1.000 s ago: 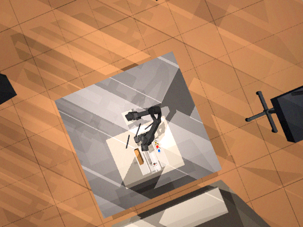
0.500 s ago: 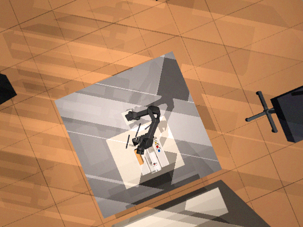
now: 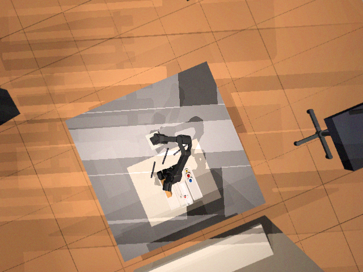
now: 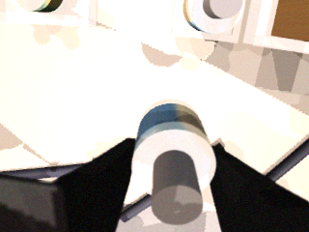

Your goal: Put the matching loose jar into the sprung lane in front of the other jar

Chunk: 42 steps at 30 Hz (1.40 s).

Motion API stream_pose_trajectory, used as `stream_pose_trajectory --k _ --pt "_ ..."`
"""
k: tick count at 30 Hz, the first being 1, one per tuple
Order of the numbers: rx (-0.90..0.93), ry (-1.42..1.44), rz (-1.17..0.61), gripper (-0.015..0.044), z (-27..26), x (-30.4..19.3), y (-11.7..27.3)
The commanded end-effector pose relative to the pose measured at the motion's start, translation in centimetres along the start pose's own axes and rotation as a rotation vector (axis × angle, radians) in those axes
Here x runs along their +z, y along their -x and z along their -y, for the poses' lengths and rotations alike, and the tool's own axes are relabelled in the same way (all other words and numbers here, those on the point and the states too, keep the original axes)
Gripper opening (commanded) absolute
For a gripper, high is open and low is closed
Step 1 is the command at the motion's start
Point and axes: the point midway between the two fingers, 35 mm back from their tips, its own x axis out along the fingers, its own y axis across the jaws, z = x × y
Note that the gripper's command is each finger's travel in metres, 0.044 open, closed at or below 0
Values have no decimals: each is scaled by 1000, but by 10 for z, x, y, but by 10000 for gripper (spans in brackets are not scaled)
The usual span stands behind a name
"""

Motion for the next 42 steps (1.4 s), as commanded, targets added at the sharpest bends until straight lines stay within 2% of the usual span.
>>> stream_pose_trajectory --k 1,7,18,42 --pt "-1 1 9 0 8 14 -8" --pt "0 1 10 0 21 31 -24" --pt "1 1 10 0 21 31 -48" --pt "1 2 10 0 21 40 -49"
